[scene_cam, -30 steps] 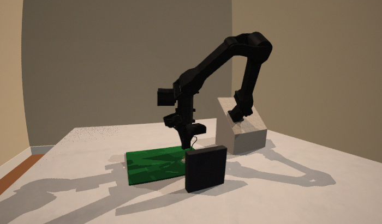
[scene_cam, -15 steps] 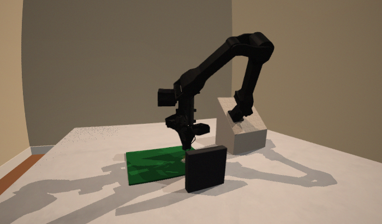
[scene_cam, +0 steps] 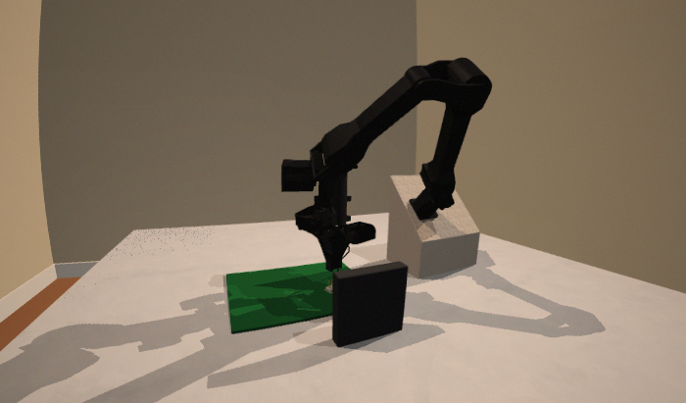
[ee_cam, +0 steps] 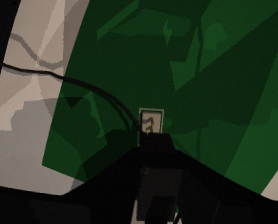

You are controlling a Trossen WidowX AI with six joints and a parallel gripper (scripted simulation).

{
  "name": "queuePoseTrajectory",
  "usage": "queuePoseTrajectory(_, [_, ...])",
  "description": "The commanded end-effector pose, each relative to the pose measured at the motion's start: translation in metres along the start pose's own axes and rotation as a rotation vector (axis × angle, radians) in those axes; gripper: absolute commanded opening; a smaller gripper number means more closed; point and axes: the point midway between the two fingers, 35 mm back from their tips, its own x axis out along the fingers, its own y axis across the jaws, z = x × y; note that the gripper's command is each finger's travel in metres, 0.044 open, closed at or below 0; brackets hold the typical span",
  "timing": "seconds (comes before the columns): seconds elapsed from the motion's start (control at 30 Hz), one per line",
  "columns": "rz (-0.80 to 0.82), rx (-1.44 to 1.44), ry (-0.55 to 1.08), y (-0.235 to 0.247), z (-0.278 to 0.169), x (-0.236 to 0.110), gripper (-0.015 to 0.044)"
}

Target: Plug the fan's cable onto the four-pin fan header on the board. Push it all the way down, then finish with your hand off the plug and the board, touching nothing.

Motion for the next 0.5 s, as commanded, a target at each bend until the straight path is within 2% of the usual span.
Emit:
queuePoseTrajectory(0.0, [0.002, 0.002, -0.004, 0.000, 0.003, 0.006, 0.0000])
queuePoseTrajectory(0.1, [0.002, 0.006, -0.004, 0.000, 0.003, 0.021, 0.0000])
queuePoseTrajectory(0.47, [0.002, 0.006, -0.004, 0.000, 0.003, 0.021, 0.0000])
